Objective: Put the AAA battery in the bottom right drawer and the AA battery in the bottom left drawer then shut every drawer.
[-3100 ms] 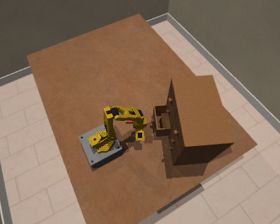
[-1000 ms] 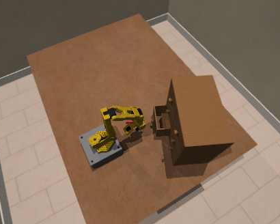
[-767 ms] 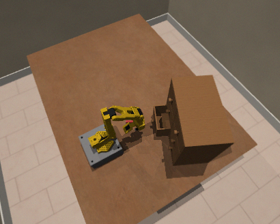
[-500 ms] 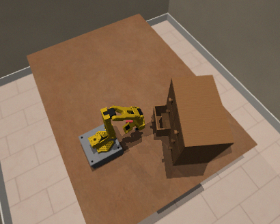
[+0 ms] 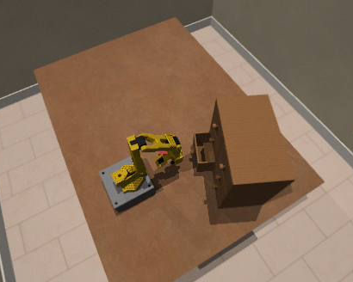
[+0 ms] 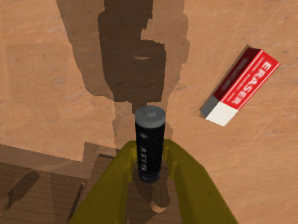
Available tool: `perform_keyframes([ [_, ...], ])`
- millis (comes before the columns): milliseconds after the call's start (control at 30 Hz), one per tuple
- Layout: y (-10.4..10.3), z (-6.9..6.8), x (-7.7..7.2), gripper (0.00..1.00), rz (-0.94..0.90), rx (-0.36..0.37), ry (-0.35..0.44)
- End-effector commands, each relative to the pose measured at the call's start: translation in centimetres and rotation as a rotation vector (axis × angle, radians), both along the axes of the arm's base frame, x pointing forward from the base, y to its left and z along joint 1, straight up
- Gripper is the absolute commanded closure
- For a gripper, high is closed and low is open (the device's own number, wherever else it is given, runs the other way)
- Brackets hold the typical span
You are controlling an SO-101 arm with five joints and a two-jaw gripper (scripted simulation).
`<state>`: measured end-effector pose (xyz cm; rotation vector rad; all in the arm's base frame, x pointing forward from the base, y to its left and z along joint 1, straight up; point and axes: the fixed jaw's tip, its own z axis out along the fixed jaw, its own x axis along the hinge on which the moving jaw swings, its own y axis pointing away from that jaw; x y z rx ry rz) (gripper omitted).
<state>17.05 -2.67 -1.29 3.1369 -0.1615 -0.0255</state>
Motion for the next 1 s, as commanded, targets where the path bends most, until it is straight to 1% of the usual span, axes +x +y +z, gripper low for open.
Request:
perform_keyframes([
  [0, -0.07, 0.38, 0.29, 1.00, -0.013, -0.001, -0.020],
  [967, -0.24, 0.38, 0.05, 1.00, -0.025, -0.001, -0.020],
])
